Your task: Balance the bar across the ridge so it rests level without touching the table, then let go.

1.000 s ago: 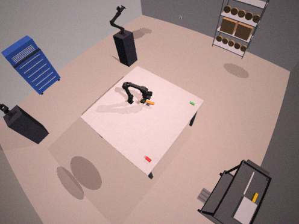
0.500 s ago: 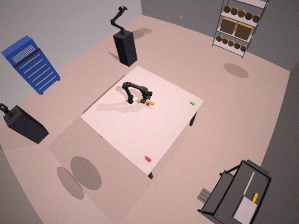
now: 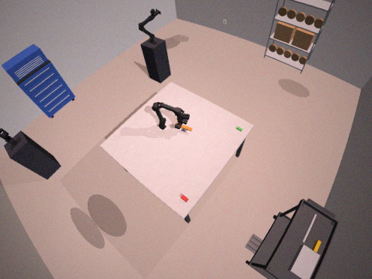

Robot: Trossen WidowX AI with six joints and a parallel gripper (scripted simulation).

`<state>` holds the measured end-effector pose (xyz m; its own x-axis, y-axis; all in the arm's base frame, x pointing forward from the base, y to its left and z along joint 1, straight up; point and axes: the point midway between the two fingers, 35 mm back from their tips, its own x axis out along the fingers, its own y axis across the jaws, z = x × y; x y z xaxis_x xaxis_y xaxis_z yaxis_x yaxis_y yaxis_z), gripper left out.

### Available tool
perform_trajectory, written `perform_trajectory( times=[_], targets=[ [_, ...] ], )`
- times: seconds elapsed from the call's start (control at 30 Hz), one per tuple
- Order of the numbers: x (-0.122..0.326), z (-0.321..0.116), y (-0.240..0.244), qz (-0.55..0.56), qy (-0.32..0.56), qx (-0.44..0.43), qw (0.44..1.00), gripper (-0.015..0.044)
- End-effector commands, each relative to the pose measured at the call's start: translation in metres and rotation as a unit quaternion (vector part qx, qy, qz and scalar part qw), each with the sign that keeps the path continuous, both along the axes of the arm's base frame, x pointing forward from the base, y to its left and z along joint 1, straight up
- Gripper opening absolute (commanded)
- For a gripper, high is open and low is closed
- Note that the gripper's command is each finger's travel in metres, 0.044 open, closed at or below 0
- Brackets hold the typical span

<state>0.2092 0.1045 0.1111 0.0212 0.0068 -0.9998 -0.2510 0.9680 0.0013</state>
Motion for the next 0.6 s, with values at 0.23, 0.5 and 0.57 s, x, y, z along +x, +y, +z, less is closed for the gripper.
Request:
perform_trajectory(
  times=[0.23,0.5,0.57],
  targets=[
    [0.0002,-0.0012,0.0005,0.002,0.0,0.002,1.0,0.0],
    [0.0002,-0.0019,0.0005,0.002,0.0,0.002,1.0,0.0],
    [0.0001,-0.0021,0.0005,0.002,0.0,0.002,1.0,0.0]
  ],
)
